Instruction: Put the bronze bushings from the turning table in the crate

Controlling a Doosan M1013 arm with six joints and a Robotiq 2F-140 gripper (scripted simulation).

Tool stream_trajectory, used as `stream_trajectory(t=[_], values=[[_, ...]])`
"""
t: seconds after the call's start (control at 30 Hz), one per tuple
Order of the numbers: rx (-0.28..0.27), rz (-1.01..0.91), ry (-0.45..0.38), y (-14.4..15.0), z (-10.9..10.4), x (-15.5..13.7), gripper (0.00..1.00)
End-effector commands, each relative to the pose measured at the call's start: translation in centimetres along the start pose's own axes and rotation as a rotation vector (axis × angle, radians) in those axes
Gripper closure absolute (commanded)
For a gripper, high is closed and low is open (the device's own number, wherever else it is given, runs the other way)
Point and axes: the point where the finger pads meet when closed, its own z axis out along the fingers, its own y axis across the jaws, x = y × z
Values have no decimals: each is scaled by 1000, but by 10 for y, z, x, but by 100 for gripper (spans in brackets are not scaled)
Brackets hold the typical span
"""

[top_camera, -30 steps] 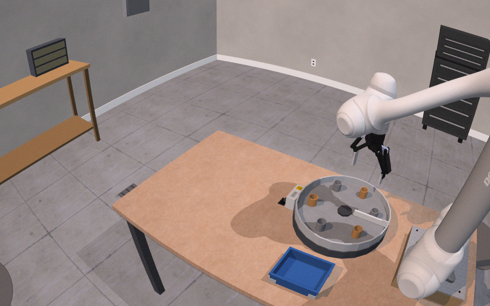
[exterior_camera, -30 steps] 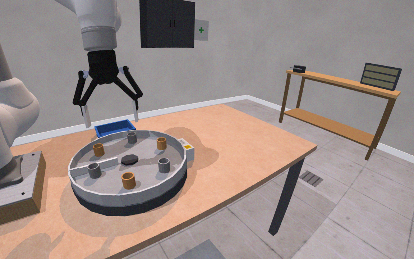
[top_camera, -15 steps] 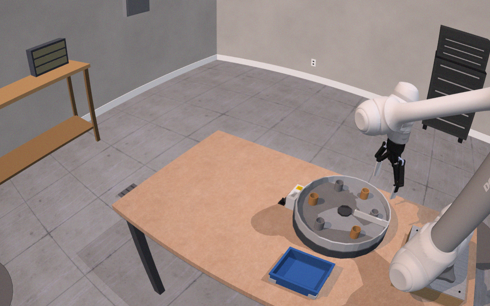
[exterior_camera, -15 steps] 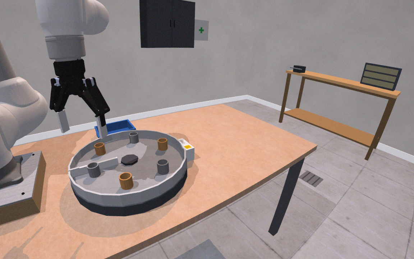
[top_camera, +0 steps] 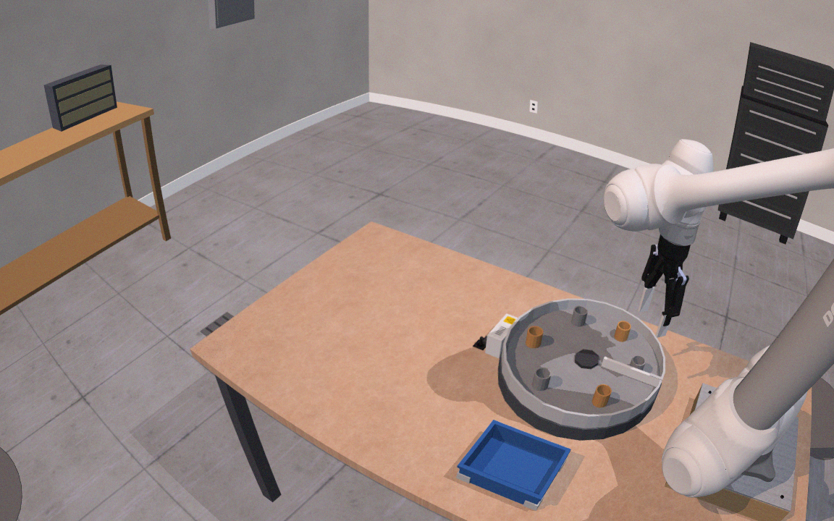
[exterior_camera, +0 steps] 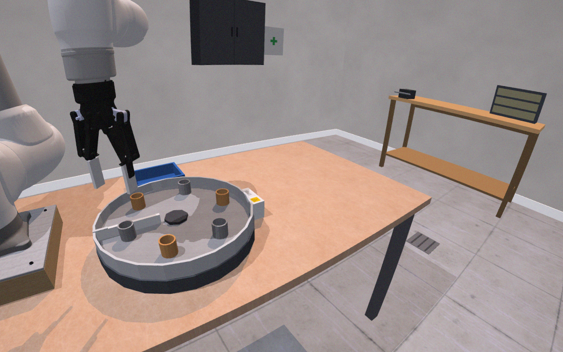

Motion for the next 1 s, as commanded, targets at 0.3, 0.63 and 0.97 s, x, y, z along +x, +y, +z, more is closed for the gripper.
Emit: stream_trajectory(t=[0.3,0.63,0.97], values=[[0,0,0,0,0,0,93],[0,0,0,0,0,0,93],[0,0,0,0,0,0,90]])
